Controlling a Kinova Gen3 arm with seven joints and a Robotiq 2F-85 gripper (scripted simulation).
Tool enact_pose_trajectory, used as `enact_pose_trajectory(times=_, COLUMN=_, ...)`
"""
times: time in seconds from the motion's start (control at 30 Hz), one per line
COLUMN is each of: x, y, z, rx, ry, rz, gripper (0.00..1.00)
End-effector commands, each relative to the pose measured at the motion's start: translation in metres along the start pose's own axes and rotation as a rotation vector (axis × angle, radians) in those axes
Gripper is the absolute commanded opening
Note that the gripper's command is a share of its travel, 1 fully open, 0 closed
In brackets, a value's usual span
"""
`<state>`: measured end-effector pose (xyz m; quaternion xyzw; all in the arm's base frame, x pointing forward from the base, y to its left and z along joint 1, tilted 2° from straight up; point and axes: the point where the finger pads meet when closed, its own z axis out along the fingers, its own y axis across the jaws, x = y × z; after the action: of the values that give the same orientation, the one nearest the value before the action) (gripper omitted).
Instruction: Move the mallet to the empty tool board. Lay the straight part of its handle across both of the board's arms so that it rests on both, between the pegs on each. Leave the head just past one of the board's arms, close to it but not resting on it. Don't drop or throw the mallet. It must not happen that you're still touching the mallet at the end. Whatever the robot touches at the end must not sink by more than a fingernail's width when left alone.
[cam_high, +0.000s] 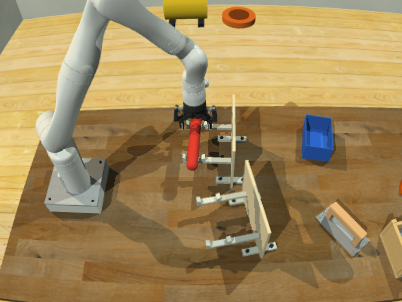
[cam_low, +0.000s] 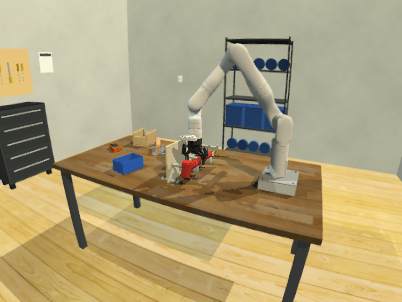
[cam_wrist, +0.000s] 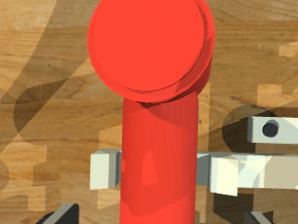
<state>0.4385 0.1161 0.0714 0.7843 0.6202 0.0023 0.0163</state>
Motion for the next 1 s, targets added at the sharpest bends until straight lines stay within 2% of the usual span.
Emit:
enact_pose_trajectory(times=0.0, x=0.0, y=0.0, z=-0.001, rx=-0.002, ry=0.001, rz=0.0, gripper=1.0)
enact_pose_trajectory(times=0.7, x=0.0, y=0.001, z=-0.005, rx=-0.002, ry=0.001, rz=0.0, gripper=1.0)
enact_pose_trajectory(times=0.83, x=0.001, y=0.001, z=-0.02, rx=-0.002, ry=0.001, rz=0.0, gripper=1.0)
enact_pose_trajectory(times=0.97, x=0.0, y=0.001, z=-0.045, rx=-0.002, ry=0.001, rz=0.0, gripper=1.0)
